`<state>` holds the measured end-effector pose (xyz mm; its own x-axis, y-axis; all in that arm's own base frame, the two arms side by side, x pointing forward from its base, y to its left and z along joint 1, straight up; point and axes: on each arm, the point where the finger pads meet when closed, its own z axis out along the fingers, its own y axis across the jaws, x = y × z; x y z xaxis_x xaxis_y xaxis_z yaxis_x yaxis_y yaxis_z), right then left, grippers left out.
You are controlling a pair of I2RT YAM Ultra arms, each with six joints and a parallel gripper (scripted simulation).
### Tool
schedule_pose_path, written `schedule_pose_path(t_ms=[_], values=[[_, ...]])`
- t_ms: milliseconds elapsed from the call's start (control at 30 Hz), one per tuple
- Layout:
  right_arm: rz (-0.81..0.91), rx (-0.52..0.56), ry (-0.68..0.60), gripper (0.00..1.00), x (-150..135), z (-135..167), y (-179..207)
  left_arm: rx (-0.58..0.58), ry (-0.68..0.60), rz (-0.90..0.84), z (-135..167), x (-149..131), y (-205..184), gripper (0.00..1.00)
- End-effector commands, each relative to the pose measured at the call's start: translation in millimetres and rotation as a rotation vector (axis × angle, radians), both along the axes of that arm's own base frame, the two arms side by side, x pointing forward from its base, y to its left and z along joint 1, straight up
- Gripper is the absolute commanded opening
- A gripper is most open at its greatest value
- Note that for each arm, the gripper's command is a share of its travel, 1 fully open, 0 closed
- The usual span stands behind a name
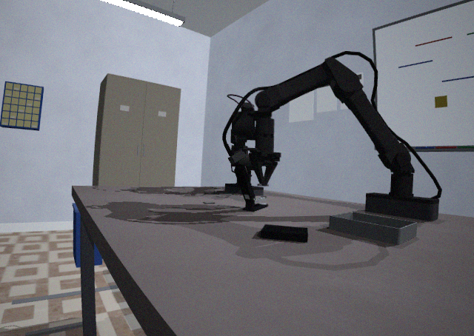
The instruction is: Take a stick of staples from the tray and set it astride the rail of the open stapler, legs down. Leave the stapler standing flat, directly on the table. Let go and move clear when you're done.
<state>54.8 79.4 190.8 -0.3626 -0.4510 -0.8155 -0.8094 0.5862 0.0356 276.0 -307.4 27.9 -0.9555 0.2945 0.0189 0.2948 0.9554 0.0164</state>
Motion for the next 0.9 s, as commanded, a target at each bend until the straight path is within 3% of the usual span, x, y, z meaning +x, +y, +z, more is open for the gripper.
schedule_pose_path(t_ms=[0, 500, 867], values=[[-0.003, 0.008, -0.006, 1.0, -0.3, 0.0, -0.9, -0.016, -0.007, 0.248, 8.4, 6.8, -3.6, 0.06], [-0.003, 0.008, -0.006, 1.0, -0.3, 0.0, -0.9, -0.044, -0.016, 0.769, 9.5, 11.0, -5.7, 0.06], [-0.003, 0.008, -0.006, 1.0, -0.3, 0.0, -0.9, -0.057, -0.02, 0.783, 9.8, 12.7, -7.0, 0.06]])
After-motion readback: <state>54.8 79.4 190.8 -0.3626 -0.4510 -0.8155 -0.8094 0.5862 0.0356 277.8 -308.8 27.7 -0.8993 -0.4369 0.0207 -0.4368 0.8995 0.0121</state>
